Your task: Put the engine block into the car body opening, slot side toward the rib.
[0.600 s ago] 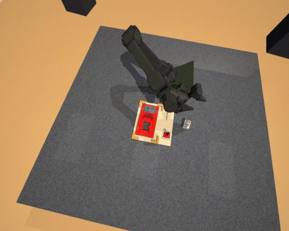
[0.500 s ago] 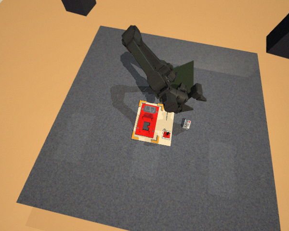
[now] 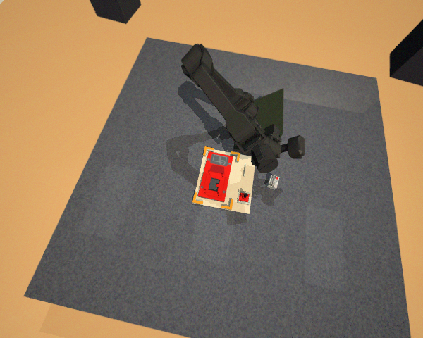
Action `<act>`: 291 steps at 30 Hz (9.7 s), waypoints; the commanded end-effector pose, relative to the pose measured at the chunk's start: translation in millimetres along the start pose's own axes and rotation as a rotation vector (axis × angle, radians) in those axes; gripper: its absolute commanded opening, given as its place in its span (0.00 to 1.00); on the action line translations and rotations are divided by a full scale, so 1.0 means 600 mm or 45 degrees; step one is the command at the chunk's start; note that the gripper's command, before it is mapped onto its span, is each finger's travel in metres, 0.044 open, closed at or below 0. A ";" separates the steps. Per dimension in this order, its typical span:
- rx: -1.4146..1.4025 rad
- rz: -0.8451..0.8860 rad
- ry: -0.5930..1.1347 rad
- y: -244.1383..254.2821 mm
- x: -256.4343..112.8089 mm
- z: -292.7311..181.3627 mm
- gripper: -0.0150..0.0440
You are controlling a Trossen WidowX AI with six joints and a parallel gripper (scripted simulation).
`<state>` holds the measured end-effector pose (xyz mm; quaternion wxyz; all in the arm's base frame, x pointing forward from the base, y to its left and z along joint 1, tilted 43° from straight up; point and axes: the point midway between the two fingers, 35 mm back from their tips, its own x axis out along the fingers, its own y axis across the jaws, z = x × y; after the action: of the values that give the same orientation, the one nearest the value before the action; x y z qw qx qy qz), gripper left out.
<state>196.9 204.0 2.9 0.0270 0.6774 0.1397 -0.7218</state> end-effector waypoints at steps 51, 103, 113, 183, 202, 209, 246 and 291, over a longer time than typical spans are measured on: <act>0.256 1.136 0.220 0.113 0.114 -0.081 1.00; 0.255 1.130 0.219 0.066 0.084 -0.088 0.25; 0.255 1.129 0.218 0.025 0.050 -0.084 0.25; 2.408 0.572 1.183 0.182 -0.145 -0.162 0.25; 3.138 0.191 1.530 0.264 -0.198 -0.161 0.25; 3.392 0.012 1.660 0.293 -0.216 -0.155 0.25; 3.636 -0.197 1.795 0.323 -0.234 -0.148 0.53; 3.648 -0.208 1.801 0.333 -0.228 -0.149 0.53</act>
<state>339.9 13.9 101.1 0.7065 -0.3129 0.6042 -0.1947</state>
